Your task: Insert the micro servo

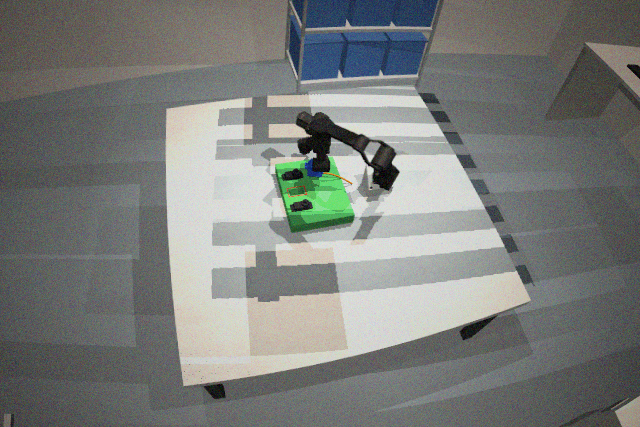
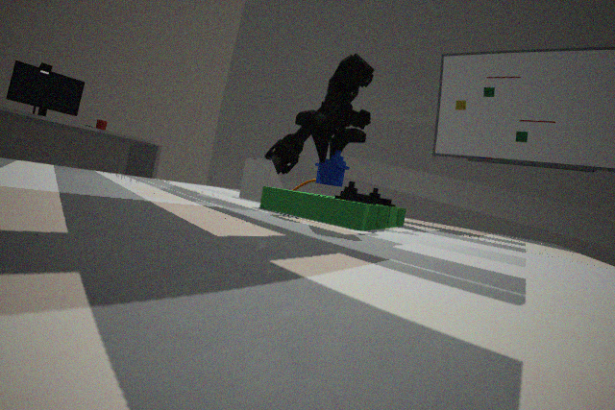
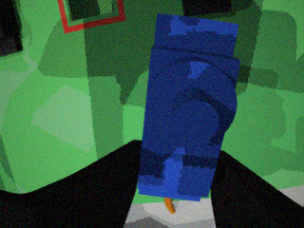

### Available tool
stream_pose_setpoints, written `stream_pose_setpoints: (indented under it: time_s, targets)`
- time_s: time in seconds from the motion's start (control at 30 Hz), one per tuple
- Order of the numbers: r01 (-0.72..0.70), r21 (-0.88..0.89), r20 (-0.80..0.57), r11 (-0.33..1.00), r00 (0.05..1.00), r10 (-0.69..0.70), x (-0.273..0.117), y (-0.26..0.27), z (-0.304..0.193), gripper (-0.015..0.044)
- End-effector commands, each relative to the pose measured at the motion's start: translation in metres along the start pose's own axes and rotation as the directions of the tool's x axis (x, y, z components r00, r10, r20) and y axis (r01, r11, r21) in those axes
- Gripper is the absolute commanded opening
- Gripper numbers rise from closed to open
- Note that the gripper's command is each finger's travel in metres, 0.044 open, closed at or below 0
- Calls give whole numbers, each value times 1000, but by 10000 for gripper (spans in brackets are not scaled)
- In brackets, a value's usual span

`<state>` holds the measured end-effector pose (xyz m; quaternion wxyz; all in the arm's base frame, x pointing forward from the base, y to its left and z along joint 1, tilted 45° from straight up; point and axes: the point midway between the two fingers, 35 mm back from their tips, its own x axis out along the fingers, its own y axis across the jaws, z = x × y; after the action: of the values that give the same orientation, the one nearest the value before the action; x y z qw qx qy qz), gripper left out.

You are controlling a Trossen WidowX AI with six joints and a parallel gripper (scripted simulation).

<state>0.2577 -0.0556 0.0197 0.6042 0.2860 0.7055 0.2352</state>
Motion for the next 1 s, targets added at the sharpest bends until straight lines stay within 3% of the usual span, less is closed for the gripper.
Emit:
stream_pose_setpoints:
  time_s: [0.0, 0.37, 0.67, 0.97]
  targets:
    - [-1, 3, 8, 1000, 1000, 1, -2, 20, -5, 0]
    - [-3, 37, 7, 999, 1000, 3, -2, 46, -12, 0]
    - [-5, 323, 7, 946, 1000, 3, -2, 46, -12, 0]
    - [-6, 598, 7, 801, 1000, 2, -2, 46, -13, 0]
